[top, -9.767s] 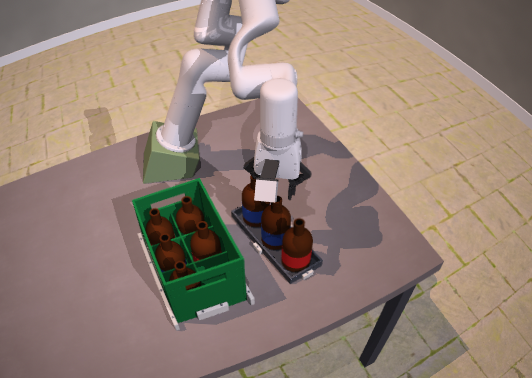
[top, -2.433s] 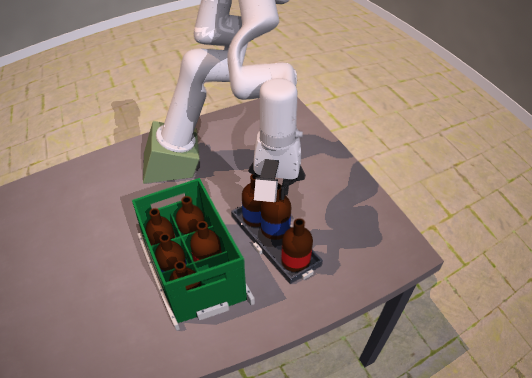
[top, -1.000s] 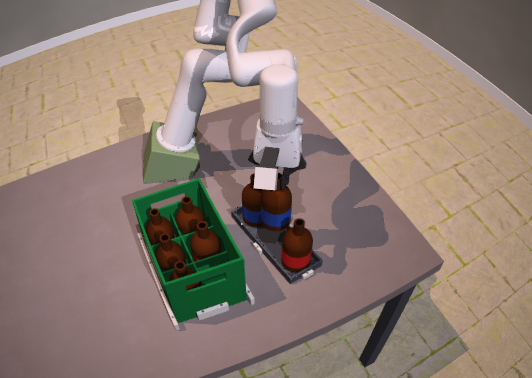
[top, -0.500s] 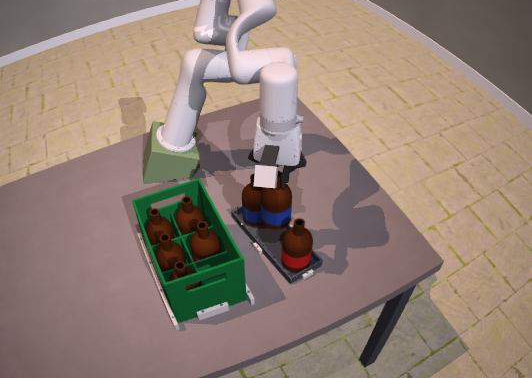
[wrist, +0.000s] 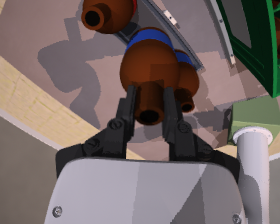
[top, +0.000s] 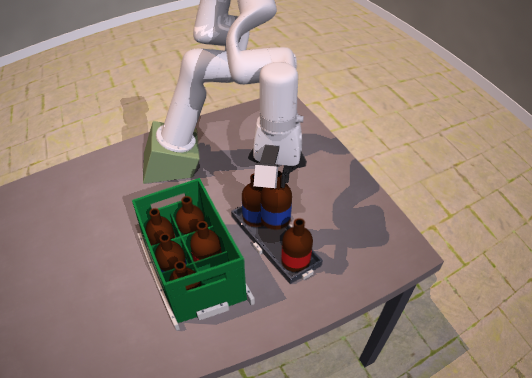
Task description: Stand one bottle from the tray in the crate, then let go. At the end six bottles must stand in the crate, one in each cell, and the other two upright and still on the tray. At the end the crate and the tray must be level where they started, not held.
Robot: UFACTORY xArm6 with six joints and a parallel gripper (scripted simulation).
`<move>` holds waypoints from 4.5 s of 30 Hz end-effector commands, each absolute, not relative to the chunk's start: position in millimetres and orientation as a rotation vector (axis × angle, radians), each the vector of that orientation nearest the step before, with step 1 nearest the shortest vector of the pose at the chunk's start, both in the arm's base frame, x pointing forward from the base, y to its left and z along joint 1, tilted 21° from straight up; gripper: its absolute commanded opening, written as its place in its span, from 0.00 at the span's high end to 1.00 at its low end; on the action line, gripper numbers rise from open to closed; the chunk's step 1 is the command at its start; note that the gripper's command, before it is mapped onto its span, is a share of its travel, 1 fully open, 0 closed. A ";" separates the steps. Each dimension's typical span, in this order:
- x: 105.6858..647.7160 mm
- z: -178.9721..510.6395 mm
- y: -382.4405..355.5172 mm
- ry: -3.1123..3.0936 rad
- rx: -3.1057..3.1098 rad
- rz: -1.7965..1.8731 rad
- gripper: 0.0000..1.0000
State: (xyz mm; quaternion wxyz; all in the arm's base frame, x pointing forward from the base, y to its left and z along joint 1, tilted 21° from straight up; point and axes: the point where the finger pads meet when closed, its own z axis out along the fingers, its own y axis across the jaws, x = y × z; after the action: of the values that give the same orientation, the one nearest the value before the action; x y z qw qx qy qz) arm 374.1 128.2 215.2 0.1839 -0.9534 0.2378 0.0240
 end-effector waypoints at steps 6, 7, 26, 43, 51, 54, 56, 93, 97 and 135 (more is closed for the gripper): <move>375.2 217.4 127.9 0.670 -2.687 0.062 1.00; 375.1 217.7 127.8 0.670 -2.687 0.062 1.00; 374.5 230.2 122.9 0.670 -2.687 0.062 1.00; 373.7 246.5 116.5 0.670 -2.687 0.062 1.00; 373.4 252.0 114.4 0.670 -2.687 0.062 1.00; 373.4 252.4 114.2 0.670 -2.687 0.062 1.00; 373.3 253.1 113.9 0.670 -2.687 0.062 1.00; 373.1 257.7 112.1 0.670 -2.687 0.062 1.00; 372.9 260.6 111.0 0.670 -2.687 0.062 1.00; 371.4 290.6 99.3 0.670 -2.687 0.062 1.00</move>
State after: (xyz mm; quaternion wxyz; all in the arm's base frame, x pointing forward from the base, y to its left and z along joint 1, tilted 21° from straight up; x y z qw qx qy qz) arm 370.6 100.0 287.6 0.1840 -0.9534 0.2379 0.0240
